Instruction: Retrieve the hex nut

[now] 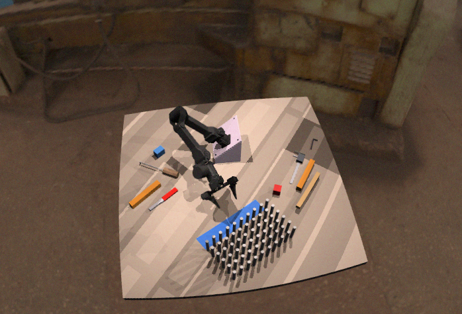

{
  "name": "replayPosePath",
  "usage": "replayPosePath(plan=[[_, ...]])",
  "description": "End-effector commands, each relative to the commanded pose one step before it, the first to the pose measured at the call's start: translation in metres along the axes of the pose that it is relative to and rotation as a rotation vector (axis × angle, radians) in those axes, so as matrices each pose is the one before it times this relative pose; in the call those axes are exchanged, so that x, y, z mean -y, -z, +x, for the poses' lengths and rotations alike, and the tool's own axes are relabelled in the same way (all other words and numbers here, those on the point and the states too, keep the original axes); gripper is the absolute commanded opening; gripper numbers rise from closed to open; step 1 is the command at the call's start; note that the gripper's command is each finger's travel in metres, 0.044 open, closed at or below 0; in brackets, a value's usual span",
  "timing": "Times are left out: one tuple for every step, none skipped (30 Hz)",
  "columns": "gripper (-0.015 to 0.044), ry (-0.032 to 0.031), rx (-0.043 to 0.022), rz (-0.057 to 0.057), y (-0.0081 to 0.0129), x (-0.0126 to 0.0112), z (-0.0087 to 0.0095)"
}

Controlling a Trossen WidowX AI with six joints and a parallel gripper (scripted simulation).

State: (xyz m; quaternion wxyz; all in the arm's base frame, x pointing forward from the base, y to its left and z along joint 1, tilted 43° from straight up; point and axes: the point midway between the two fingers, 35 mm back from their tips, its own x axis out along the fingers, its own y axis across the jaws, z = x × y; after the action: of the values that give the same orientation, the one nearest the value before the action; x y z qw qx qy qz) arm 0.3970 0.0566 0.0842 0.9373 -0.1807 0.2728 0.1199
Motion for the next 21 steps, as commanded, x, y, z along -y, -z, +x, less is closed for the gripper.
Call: replayPosePath(plan=[[0.044,-0.00755,-0.00224,-0.0049,0.00125,-0.0014,-0.00033],[0.044,0.0,0.0,0.0,0.0,0.0,0.0],[0.044,0.0,0.0,0.0,0.0,0.0,0.0],[0.044,0.0,0.0,0.0,0.0,0.0,0.0],[0.044,0.0,0.0,0.0,0.0,0.0,0.0],[0.044,0.0,0.0,0.0,0.0,0.0,0.0],[0.044,0.0,0.0,0.0,0.0,0.0,0.0],[0.044,0.00736,-0.00815,-0.0054,0.00094,0.00174,-0.00051],[0.044,0.02172,-0.02479,-0.0164,0.00288,0.00519,-0.00162],[0.044,0.03495,-0.04236,-0.028,0.00508,0.00855,-0.00289],[0.044,0.04099,-0.05406,-0.0358,0.00683,0.01039,-0.00381],[0.044,0.03854,-0.05586,-0.0372,0.00752,0.01017,-0.00398],[0.044,0.03597,-0.0574,-0.0386,0.00821,0.00991,-0.00412],[0.044,0.03337,-0.05878,-0.04,0.00891,0.00961,-0.00423],[0.044,0.03074,-0.05998,-0.0414,0.00962,0.00928,-0.00431],[0.044,0.02809,-0.06101,-0.0429,0.01033,0.00892,-0.00437],[0.044,0.02545,-0.06187,-0.0443,0.01104,0.00851,-0.0044],[0.044,0.0223,-0.06131,-0.044,0.0115,0.00793,-0.00429],[0.044,0.01991,-0.06204,-0.0456,0.0122,0.00749,-0.00428],[0.044,0.01356,-0.04761,-0.0357,0.0098,0.00532,-0.00314],[0.044,0.00868,-0.03351,-0.0256,0.00713,0.00351,-0.00212]])
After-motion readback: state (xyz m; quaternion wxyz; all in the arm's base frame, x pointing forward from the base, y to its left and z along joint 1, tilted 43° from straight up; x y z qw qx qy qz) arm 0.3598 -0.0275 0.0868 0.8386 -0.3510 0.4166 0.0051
